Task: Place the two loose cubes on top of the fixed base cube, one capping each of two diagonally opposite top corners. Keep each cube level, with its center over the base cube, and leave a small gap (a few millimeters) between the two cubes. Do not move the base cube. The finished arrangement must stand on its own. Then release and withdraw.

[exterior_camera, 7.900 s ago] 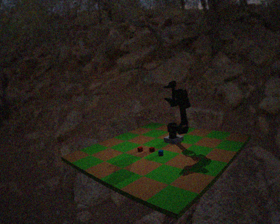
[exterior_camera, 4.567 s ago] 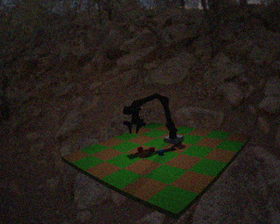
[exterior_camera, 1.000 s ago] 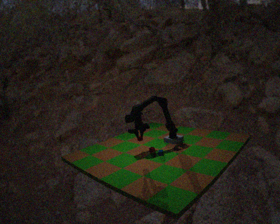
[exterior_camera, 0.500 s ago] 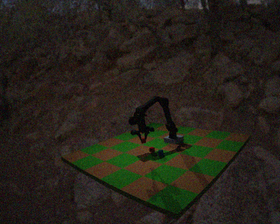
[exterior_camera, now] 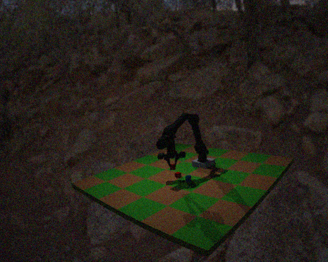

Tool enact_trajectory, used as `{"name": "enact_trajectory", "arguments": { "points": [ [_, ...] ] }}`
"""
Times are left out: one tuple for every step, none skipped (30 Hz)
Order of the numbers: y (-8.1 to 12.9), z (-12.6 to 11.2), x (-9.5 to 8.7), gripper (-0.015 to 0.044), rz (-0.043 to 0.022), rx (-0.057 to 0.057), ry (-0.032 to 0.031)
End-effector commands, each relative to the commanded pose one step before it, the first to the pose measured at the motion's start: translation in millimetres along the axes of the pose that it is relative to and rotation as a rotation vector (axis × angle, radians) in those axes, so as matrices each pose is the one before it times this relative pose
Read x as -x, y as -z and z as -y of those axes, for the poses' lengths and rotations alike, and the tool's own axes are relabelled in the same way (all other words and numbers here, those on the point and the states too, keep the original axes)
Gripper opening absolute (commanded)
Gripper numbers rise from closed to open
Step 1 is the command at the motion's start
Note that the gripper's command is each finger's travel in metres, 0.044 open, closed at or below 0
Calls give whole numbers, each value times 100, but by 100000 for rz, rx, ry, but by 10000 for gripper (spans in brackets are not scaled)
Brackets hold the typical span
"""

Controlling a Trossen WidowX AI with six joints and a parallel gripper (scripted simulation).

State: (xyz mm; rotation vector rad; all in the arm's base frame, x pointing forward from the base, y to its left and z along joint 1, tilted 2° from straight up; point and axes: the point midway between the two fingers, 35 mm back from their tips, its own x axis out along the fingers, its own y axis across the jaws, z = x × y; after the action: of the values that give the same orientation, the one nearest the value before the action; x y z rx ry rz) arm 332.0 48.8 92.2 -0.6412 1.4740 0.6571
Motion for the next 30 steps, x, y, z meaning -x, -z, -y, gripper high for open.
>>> {"name": "enact_trajectory", "arguments": {
  "points": [
    [-660,-978,-131,105,727,-9422,-234],
    [-134,-276,-65,105,14,-2565,-30],
    [-124,-281,-65,105,13,-2565,-31],
    [-114,-285,-65,105,11,-2565,-31],
    [-104,-288,-66,105,10,-2565,-32],
    [-94,-291,-66,105,9,-2565,-33],
    [-83,-294,-66,105,7,-2565,-33],
    [-73,-297,-66,105,6,-2565,-33],
    [-62,-299,-66,105,4,-2565,-34],
    [-51,-301,-66,105,3,-2565,-34],
    [-40,-302,-66,105,1,-2565,-34],
    [-30,-303,-66,105,0,-2565,-35],
    [-19,-304,-66,105,-2,-2565,-35],
    [-8,-304,-66,105,-3,-2565,-35],
    [3,-304,-66,105,-5,-2565,-35],
    [14,-303,-66,105,-6,-2565,-35],
    [24,-302,-66,105,-8,-2565,-35],
    [35,-301,-67,105,-9,-2565,-34],
    [46,-299,-67,105,-11,-2565,-34],
    [56,-297,-67,105,-12,-2565,-34],
    [67,-294,-67,105,-14,-2565,-33],
    [77,-292,-67,105,-16,-2565,-33],
    [87,-288,-67,105,-17,-2565,-32],
    [97,-285,-67,105,-18,-2565,-32],
    [107,-281,-67,105,-20,-2565,-31],
    [117,-277,-67,105,-21,-2565,-30],
    [127,-272,-67,105,-23,-2565,-29],
    [136,-267,-67,105,-24,-2565,-29],
    [145,-262,-67,105,-25,-2565,-28],
    [127,-212,-56,105,-22,-2117,-22]
  ]
}}
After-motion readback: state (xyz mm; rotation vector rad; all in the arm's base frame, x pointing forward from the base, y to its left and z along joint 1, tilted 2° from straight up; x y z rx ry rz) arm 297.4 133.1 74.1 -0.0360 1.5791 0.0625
